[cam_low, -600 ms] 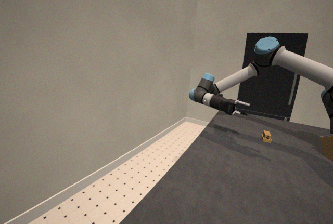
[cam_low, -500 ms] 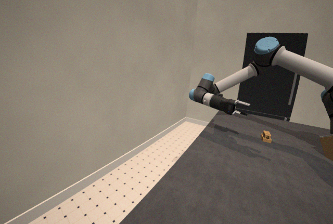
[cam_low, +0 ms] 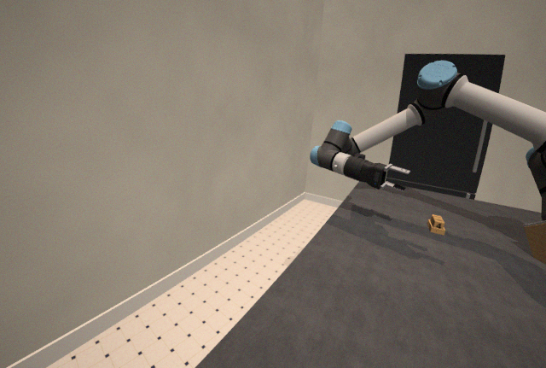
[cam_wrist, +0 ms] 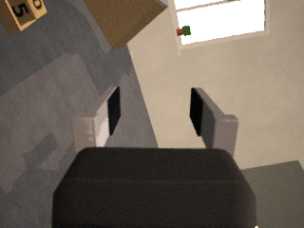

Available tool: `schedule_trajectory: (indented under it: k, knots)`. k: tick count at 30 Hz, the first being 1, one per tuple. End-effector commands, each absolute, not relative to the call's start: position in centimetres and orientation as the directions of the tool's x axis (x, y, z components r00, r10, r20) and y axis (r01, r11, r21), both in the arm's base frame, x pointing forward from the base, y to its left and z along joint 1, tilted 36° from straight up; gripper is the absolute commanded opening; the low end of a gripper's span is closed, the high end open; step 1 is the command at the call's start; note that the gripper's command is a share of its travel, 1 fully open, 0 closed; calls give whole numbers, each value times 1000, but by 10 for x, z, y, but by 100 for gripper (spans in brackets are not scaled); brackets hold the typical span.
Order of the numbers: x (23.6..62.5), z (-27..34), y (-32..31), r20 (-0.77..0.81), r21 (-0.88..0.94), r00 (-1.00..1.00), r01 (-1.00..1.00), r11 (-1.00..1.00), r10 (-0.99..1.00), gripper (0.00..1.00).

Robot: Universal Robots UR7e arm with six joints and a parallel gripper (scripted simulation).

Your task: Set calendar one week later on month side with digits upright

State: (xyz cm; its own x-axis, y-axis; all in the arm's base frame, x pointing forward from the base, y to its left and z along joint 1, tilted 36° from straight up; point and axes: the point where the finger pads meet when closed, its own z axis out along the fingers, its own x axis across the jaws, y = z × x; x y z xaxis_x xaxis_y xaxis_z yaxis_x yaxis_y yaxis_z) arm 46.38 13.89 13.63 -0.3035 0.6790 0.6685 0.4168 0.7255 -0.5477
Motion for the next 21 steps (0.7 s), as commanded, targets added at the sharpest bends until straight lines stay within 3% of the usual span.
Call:
schedule_trajectory:
  k: [1, 21]
  knots:
    - [464, 137, 139, 668, -547, -305, 417, 726, 679, 100]
    - [452, 135, 130, 557, -564, -394, 468, 681, 732, 100]
